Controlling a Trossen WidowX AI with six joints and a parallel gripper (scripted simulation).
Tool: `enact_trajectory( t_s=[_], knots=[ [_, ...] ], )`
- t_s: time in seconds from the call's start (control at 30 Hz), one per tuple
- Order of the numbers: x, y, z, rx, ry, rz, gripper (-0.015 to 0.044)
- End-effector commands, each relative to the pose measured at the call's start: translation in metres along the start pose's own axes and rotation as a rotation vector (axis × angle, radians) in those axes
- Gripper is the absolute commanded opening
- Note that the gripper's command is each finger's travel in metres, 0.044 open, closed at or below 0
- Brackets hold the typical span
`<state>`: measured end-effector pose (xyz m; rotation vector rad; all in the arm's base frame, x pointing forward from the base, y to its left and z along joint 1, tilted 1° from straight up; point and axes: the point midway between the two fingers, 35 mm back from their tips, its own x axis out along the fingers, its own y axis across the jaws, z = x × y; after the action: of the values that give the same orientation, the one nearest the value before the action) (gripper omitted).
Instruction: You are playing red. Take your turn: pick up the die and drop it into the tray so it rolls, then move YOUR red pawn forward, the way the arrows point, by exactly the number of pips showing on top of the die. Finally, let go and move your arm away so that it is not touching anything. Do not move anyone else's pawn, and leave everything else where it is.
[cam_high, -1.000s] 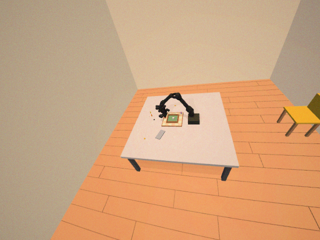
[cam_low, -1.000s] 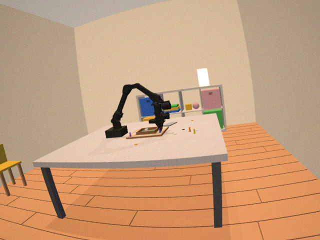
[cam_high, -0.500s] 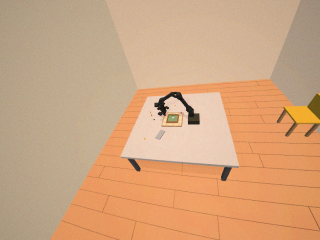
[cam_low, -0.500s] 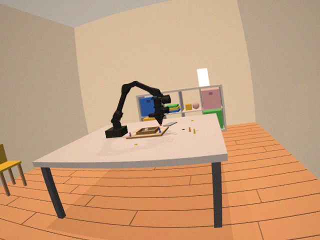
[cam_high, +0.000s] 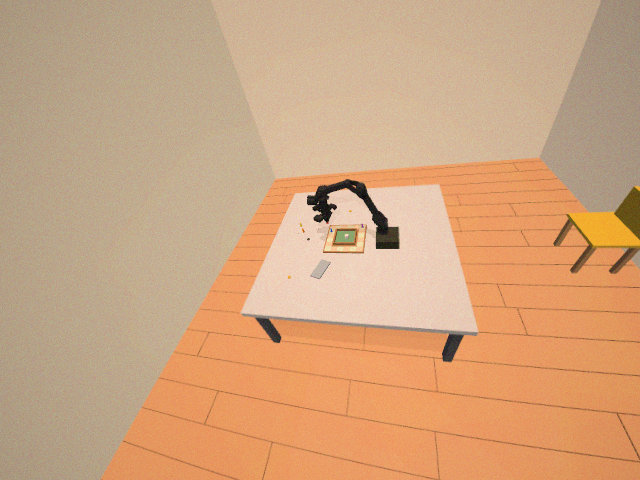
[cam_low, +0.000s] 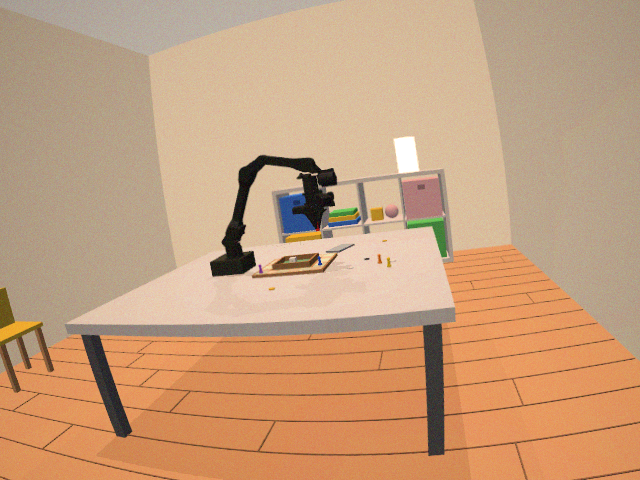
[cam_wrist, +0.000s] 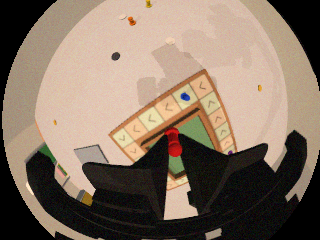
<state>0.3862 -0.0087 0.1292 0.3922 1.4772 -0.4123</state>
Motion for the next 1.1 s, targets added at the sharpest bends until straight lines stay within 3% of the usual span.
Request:
enact_trajectory(
  t_s=[0.0,1.07],
  knots=[
    [0.005,0.008,-0.010,0.000,0.012,-0.002,0.0000],
    [0.075,0.069,-0.148,0.000,0.026,0.004,0.0000]
  ],
)
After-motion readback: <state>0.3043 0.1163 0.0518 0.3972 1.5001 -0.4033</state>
